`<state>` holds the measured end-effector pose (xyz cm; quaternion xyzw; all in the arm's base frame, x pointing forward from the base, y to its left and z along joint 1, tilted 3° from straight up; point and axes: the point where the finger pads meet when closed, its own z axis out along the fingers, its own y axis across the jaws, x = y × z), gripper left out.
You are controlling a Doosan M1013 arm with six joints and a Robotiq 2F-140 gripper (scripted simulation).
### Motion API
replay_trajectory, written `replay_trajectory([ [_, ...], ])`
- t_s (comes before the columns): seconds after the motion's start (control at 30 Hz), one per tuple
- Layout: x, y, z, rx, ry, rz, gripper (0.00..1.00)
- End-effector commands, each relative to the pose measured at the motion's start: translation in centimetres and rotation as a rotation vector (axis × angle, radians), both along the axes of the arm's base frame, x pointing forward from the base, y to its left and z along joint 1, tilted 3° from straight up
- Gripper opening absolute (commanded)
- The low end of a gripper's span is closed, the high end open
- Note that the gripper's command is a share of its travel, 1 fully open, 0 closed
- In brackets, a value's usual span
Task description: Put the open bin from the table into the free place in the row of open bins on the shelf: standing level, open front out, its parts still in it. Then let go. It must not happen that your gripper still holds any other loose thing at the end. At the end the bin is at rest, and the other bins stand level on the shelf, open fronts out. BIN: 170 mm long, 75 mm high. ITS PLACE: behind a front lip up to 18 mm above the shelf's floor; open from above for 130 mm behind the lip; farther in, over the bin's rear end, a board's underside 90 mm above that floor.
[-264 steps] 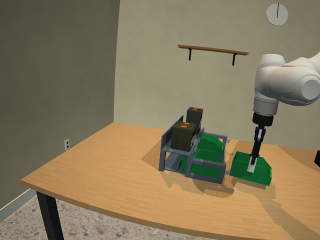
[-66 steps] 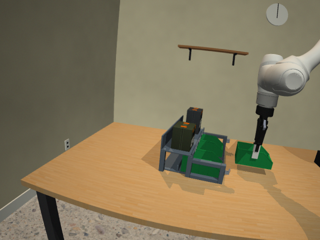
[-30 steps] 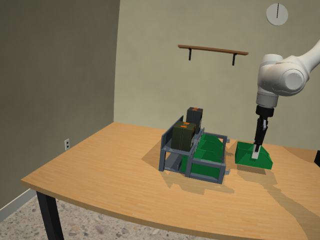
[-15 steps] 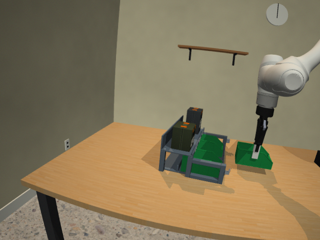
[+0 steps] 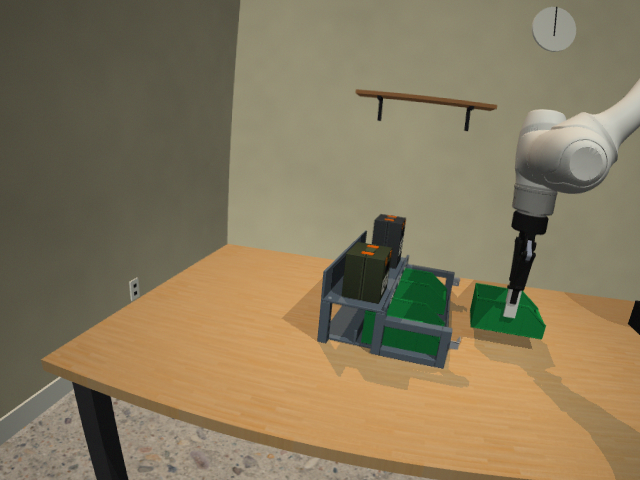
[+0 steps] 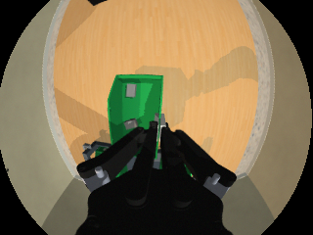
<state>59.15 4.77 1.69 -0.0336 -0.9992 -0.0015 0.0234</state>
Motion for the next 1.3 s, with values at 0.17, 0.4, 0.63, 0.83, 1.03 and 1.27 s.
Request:
replay_trajectory([
  [0.17,-0.1,-0.25,-0.02,-0.001,-0.001,0.004,0.0],
  [0.4,-0.1,-0.25,-0.02,-0.001,-0.001,0.004,0.0],
  [0.63,-0.1,-0.25,-0.02,-0.001,-0.001,0.004,0.0],
  [0.83,-0.1,-0.25,-0.02,-0.001,-0.001,0.004,0.0],
  [1.03,-0.02,-0.26,-0.03,-0.001,-0.001,0.004,0.0],
  [1.27,0.55,-0.29,-0.06,-0.001,-0.001,0.004,0.0],
])
